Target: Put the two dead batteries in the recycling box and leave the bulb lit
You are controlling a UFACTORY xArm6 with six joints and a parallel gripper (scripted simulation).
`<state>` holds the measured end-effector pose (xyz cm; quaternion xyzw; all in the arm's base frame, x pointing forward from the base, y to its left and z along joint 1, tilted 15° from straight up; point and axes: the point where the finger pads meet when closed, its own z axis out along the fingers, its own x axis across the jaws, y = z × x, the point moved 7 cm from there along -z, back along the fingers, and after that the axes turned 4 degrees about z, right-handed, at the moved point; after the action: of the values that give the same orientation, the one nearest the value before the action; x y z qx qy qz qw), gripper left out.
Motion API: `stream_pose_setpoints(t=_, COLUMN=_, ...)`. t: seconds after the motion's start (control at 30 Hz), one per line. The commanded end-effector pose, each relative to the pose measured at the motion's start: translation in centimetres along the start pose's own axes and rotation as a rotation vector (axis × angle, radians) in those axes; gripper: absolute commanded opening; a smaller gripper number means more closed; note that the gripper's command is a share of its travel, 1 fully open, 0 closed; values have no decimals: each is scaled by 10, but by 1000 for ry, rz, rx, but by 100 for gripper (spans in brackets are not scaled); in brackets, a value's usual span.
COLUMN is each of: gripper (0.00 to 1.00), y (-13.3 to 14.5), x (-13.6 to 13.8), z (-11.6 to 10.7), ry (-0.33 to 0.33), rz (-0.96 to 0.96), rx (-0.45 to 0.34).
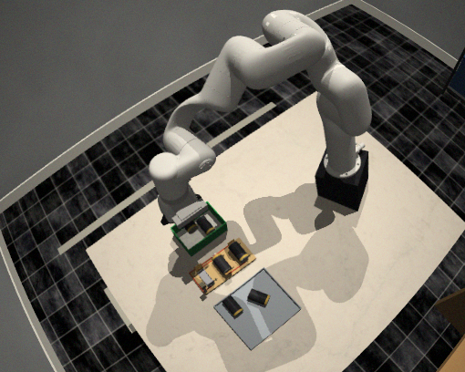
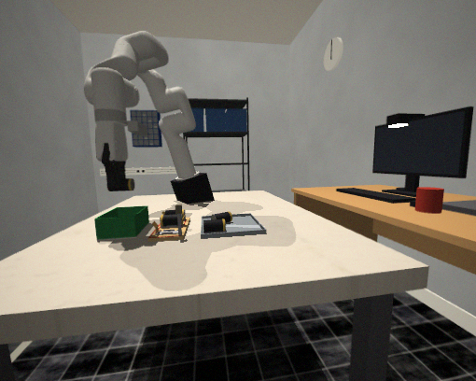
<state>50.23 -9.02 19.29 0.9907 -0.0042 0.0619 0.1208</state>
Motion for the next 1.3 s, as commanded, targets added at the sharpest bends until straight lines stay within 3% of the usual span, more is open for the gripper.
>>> stream_pose_setpoints(t=0.0, gripper=28, y=10, x=-2, z=-2, ry=7, rz=-5, rx=6)
stream_pose_setpoints(t=0.8, gripper=28, y=10, x=-2, z=-1, ry=7, rz=-7, rx=6)
stream_pose_setpoints(t=1.0, gripper=28, y=10, x=-1, z=51, ry=7, rz=-7, rx=6)
stream_pose_setpoints(t=1.27, gripper=28, y=10, x=-1, z=55, ry=7, rz=-7, rx=6)
